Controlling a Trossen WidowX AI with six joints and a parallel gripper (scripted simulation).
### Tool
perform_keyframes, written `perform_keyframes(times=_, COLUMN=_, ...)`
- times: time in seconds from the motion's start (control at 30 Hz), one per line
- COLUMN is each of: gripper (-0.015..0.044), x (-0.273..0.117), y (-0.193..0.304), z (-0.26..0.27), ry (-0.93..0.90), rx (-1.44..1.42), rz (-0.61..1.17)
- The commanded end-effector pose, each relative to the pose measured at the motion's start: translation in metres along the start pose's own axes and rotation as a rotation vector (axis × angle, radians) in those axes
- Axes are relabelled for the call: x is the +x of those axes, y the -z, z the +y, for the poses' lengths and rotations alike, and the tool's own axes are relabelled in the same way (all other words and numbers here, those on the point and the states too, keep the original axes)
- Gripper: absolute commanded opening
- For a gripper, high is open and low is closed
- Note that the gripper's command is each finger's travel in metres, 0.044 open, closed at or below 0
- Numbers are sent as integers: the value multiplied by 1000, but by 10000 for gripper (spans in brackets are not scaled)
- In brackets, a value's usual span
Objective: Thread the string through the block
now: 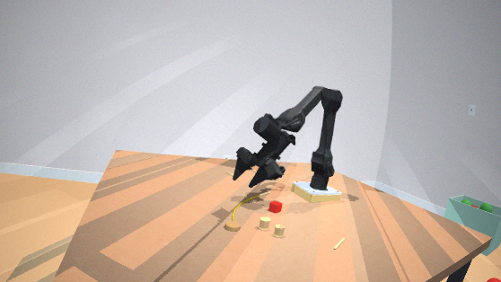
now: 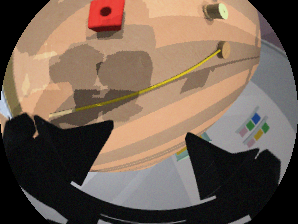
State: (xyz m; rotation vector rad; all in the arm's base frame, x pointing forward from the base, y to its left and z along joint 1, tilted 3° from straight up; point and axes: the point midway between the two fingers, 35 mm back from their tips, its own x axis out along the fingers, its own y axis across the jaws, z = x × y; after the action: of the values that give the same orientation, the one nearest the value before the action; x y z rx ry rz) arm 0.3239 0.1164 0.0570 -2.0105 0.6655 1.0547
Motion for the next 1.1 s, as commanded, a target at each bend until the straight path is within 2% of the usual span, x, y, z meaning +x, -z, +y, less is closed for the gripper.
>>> perform_keyframes(times=0.0, gripper=440, x=-37, y=-71, z=28, ry=-309, rx=-40, rz=-352)
perform_keyframes(times=0.1, gripper=440, x=-52, y=-84, z=36, ry=-396, rx=-39, rz=-424)
perform_keyframes(times=0.77, gripper=440, x=-53, y=-85, z=37, ry=-403, rx=-24, rz=-423)
perform_keyframes(times=1.07, gripper=440, x=-56, y=-83, z=33, ry=-549, rx=759, rz=-237)
